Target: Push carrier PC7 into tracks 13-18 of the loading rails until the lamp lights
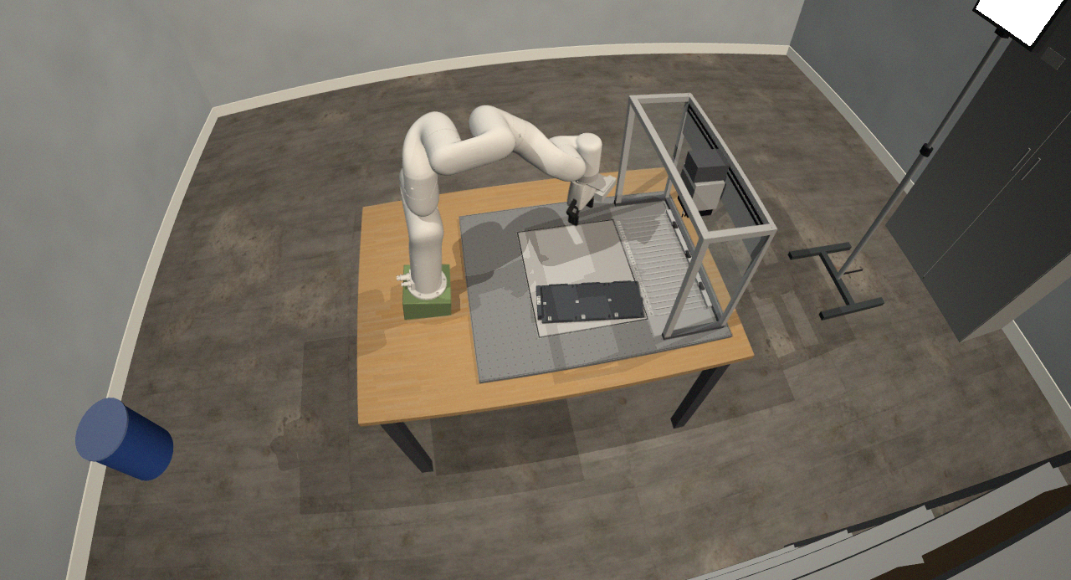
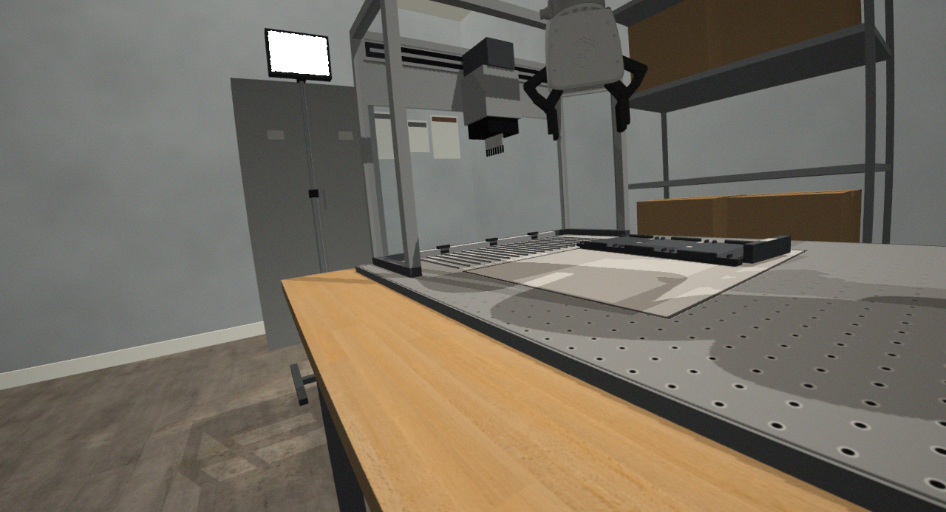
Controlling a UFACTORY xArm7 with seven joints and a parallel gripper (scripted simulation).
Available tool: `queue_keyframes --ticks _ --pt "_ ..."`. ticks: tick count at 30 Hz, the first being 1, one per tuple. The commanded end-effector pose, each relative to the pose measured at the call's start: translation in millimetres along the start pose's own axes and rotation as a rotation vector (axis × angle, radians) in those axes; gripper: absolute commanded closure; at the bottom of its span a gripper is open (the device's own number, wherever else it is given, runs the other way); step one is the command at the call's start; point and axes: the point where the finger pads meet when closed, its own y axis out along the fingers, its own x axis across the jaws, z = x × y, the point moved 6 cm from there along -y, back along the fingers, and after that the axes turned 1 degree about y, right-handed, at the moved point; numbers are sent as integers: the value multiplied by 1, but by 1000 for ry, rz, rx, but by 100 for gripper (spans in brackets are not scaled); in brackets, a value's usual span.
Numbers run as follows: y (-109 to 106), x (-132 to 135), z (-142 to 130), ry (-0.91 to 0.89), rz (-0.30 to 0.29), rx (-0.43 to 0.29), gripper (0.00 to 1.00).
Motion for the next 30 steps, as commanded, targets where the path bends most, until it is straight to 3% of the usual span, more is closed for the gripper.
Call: queue_keyframes --ticks 1,17,30 --pt "-2 -1 1 0 4 3 0" --pt "-2 -1 1 0 4 3 0" --pt "13 10 16 -411 13 4 0"
